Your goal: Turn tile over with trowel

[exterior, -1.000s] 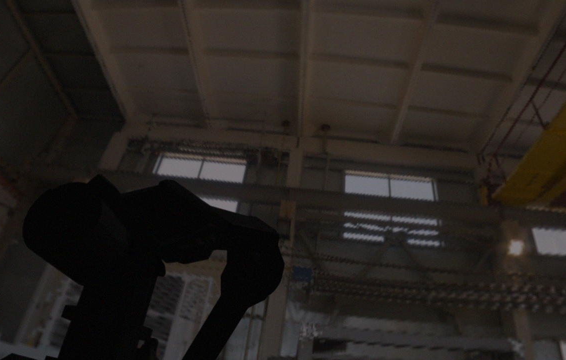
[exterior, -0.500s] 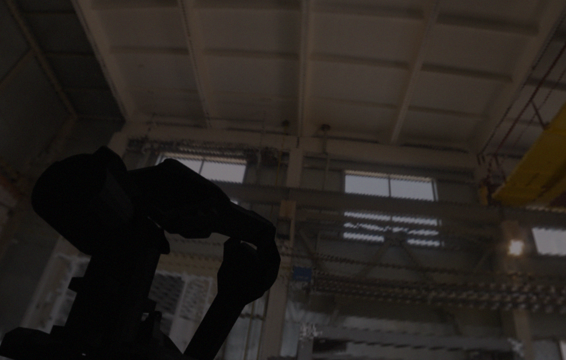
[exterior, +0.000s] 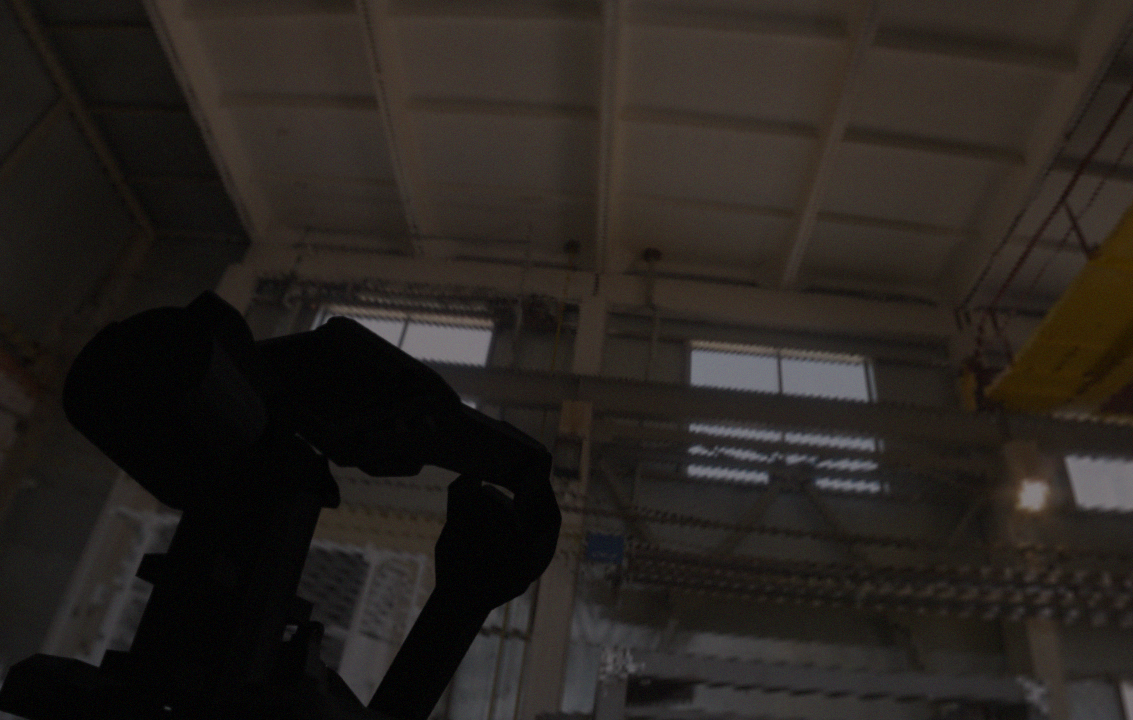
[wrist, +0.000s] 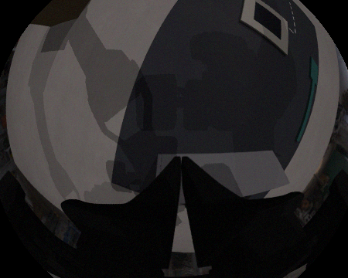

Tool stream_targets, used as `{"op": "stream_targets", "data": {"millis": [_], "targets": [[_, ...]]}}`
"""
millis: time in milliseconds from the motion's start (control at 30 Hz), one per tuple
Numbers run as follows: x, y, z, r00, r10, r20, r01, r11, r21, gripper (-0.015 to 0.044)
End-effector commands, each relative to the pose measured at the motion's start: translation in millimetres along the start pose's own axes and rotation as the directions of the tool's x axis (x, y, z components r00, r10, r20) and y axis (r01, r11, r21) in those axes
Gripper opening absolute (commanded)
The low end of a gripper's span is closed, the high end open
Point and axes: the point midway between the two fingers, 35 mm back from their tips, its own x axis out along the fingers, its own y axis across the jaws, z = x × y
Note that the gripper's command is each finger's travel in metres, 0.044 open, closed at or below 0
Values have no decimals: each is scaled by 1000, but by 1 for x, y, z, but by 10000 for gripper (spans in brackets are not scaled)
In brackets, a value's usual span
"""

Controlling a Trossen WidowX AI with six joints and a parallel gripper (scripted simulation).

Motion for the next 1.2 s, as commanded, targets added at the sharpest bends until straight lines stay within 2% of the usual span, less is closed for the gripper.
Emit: {"op": "stream_targets", "data": {"millis": [0, 167, 300, 733, 1167], "targets": [[0, 0, 0, 1000, 0, 0, 0, 1000, 0, 0], [0, 0, 0, 1000, 0, 0, 0, 1000, 0, 0], [0, 0, 0, 1000, 0, 0, 0, 1000, 6, 100], [-9, 1, -19, 1000, 0, -3, 1, 910, 414, 100], [-17, 3, -36, 1000, 4, -3, 0, 646, 764, 100]]}}
